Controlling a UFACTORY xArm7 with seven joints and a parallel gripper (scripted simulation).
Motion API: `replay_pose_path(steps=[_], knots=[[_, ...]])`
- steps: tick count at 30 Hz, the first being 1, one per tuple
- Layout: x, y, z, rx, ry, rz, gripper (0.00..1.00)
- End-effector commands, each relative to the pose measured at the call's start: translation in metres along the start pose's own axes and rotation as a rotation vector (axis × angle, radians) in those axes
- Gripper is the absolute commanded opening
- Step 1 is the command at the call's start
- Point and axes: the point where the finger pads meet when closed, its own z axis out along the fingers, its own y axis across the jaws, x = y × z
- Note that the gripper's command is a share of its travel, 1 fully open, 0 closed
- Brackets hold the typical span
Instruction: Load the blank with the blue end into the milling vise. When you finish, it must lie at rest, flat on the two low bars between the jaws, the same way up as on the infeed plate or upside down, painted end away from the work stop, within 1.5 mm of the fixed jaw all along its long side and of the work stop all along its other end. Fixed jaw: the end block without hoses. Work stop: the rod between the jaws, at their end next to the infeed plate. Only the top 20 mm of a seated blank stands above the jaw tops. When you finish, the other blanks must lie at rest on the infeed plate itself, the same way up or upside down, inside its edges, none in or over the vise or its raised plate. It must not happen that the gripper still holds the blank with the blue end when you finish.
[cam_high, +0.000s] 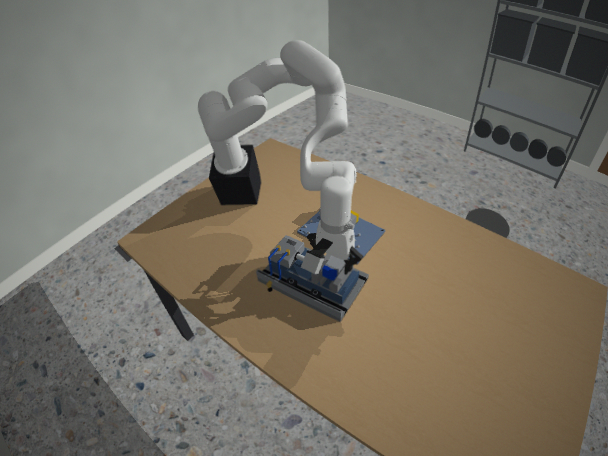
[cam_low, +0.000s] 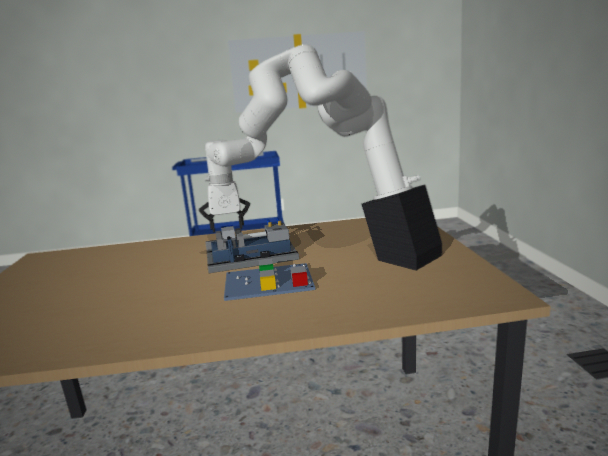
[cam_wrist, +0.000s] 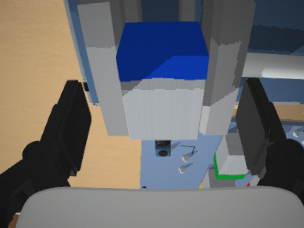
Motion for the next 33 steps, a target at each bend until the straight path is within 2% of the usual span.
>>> replay_pose_path(steps=[1, 33], knots=[[0.0006, -0.0014, -0.0016, 0.004, 0.001, 0.0, 1.0], [0.0006, -0.0014, -0.0055, 0.003, 0.001, 0.0, 1.0]])
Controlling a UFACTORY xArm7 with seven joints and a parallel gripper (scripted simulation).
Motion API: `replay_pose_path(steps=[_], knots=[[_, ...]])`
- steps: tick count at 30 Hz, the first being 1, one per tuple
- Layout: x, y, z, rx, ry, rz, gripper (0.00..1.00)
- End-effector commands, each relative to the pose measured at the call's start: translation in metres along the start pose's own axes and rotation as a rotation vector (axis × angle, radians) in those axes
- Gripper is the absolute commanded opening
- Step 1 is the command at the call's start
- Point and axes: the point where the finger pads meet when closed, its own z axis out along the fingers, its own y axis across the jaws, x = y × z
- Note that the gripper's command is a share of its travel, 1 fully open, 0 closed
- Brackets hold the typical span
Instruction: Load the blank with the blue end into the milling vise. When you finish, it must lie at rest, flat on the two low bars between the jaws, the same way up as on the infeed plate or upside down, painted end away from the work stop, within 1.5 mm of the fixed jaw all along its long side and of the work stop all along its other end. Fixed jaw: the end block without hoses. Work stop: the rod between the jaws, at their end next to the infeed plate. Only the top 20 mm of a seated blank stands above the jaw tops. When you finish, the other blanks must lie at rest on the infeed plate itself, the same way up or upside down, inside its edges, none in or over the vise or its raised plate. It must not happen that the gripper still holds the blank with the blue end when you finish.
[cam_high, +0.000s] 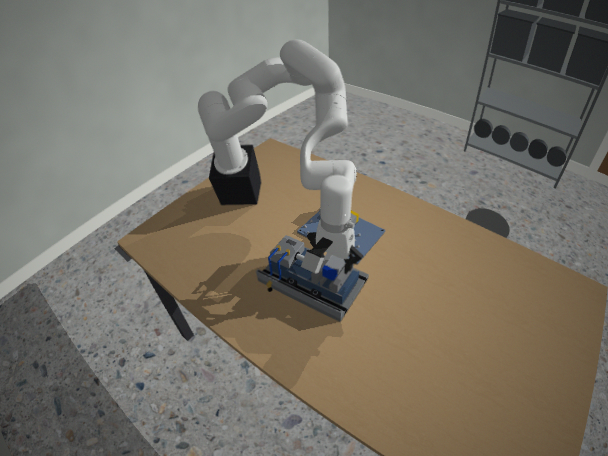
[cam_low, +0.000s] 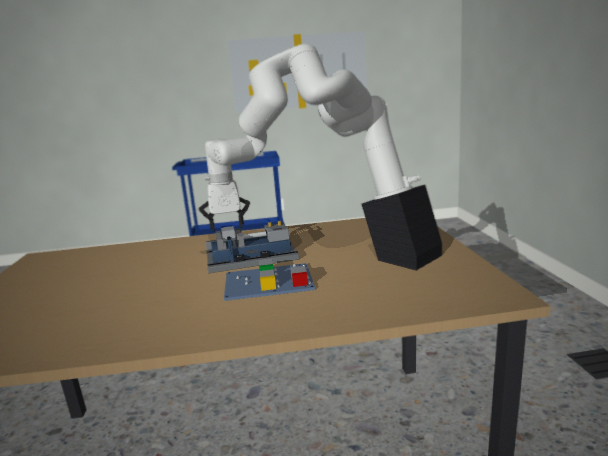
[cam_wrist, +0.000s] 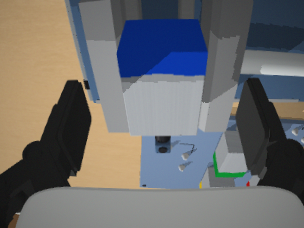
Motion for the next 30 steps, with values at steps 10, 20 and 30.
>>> replay_pose_path(steps=[10, 20, 30], knots=[[0.0006, -0.0015, -0.0044, 0.004, 0.001, 0.0, 1.0], [0.0006, -0.0014, -0.0062, 0.004, 0.001, 0.0, 1.0], [0.0006, -0.0014, -0.0074, 0.004, 0.001, 0.0, 1.0]])
